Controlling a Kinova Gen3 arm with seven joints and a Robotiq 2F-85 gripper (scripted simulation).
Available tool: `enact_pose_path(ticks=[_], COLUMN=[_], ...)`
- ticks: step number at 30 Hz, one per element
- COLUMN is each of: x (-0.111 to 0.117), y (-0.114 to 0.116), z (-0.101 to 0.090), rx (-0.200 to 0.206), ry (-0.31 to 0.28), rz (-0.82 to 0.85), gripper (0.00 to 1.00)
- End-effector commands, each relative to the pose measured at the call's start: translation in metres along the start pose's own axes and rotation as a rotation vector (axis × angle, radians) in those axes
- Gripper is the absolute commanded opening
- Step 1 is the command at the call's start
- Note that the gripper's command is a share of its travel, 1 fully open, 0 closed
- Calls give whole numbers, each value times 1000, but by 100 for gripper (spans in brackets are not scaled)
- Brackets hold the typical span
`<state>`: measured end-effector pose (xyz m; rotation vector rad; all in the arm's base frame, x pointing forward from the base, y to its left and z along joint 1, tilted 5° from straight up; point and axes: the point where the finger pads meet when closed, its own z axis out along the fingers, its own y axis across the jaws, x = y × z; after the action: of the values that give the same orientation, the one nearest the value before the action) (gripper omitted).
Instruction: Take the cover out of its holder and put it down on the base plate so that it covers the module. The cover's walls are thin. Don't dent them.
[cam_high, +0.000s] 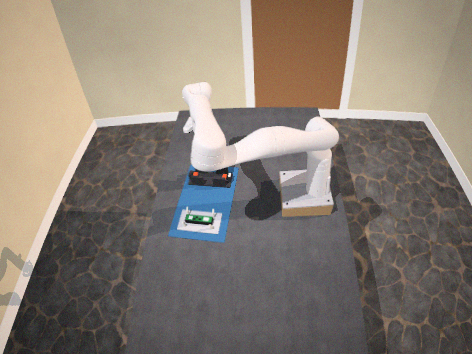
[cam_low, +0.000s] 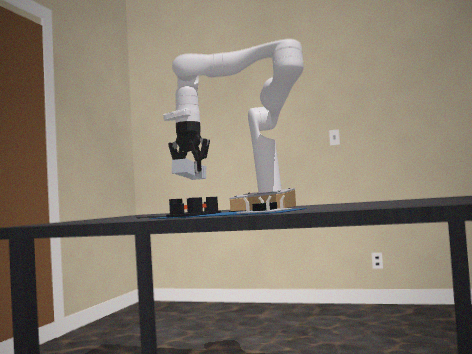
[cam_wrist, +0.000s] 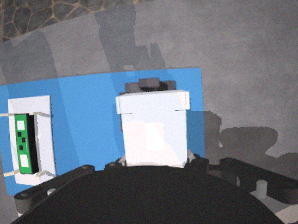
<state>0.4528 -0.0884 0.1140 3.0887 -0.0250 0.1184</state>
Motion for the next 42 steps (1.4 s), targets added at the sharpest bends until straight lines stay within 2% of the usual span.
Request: enact_pose_path(ticks=[1, 41, 42], x=[0, 0, 0], y=[0, 0, -6], z=[-1, -1, 1], rx=[0, 0, 1], ry=[2, 2, 1], rz=[0, 0, 2], gripper=[1, 0, 0])
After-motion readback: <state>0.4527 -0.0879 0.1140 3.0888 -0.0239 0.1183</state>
